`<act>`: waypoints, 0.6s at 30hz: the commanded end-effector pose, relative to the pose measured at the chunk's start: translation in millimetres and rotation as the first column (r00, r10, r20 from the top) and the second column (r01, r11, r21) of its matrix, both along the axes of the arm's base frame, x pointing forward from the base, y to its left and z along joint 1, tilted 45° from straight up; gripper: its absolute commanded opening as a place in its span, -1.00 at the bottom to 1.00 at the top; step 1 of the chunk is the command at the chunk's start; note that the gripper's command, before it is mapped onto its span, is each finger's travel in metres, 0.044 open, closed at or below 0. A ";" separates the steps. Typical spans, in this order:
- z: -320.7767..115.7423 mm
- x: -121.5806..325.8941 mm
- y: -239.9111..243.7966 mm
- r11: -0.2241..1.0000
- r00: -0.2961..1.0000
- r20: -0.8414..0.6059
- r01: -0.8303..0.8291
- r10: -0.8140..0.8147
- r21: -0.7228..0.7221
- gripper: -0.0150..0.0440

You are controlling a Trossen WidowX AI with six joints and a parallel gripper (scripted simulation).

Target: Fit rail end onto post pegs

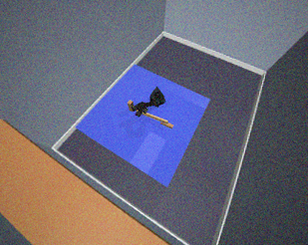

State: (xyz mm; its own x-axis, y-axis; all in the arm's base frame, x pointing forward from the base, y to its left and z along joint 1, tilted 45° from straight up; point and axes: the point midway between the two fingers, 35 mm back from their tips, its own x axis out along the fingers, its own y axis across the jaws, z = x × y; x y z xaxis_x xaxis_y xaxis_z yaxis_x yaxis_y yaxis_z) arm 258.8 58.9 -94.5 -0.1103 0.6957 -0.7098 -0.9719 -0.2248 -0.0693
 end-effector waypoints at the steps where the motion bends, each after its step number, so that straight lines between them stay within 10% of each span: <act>1: -0.3 -0.2 0.7 1.000 1.000 -0.002 0.003 -0.003 0.004 -0.49; 18: 4.3 1.6 -4.3 1.000 1.000 -0.002 0.003 -0.003 0.004 -0.49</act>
